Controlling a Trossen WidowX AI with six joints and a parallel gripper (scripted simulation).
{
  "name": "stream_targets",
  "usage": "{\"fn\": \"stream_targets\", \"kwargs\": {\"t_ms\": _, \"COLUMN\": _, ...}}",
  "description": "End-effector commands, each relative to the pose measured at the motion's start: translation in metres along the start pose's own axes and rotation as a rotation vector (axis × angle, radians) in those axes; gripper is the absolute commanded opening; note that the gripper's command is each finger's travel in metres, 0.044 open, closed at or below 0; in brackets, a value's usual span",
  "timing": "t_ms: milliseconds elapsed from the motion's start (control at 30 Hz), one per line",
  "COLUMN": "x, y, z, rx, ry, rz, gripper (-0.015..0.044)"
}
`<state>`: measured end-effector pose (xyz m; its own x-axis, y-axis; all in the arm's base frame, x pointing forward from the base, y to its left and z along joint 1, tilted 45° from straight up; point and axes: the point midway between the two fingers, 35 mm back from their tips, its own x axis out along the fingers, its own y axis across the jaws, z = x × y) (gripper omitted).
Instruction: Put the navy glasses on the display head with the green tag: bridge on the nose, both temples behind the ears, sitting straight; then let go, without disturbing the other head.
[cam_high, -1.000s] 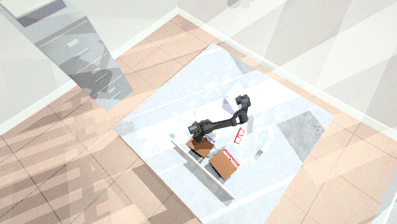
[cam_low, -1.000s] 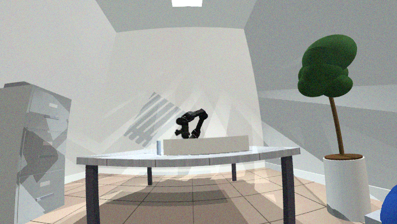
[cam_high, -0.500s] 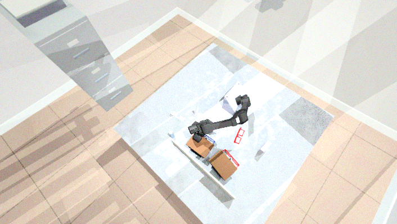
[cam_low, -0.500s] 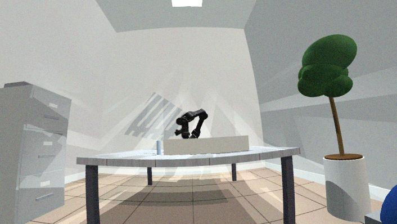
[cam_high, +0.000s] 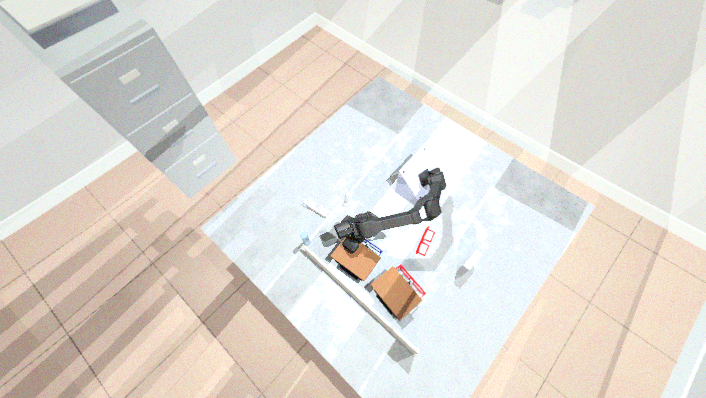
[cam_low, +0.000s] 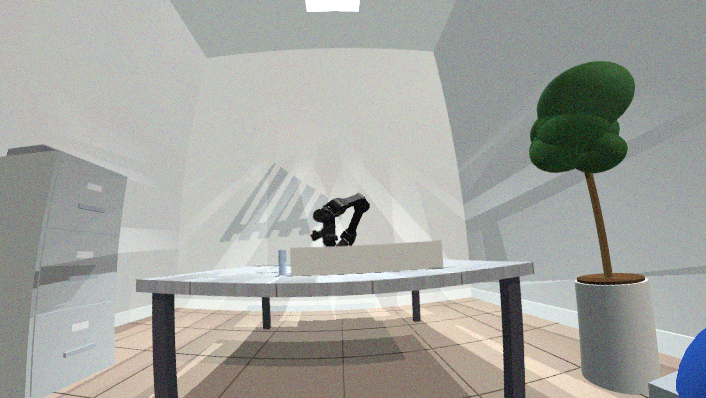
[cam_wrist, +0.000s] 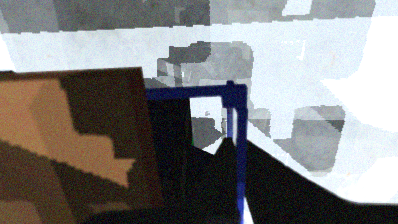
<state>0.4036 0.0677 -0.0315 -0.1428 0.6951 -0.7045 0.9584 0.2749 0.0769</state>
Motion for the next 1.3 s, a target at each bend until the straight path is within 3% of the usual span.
{"fn": "stream_targets", "kwargs": {"t_ms": 0, "x": 0.0019, "y": -0.0006, "z": -0.0008, "rx": 0.005, "ry": 0.007, "rz": -0.001, "gripper": 0.0}}
{"fn": "stream_targets", "kwargs": {"t_ms": 800, "x": 0.002, "y": -0.0007, "z": -0.0008, "rx": 0.005, "ry": 0.007, "rz": -0.001, "gripper": 0.0}}
{"fn": "stream_targets", "kwargs": {"t_ms": 933, "x": 0.0001, "y": 0.0, "z": 0.0, "rx": 0.0, "ry": 0.0, "rz": 0.0, "gripper": 0.0105}}
{"fn": "stream_targets", "kwargs": {"t_ms": 1267, "x": -0.0076, "y": -0.0004, "z": 0.0, "rx": 0.001, "ry": -0.002, "rz": 0.0, "gripper": 0.0107}}
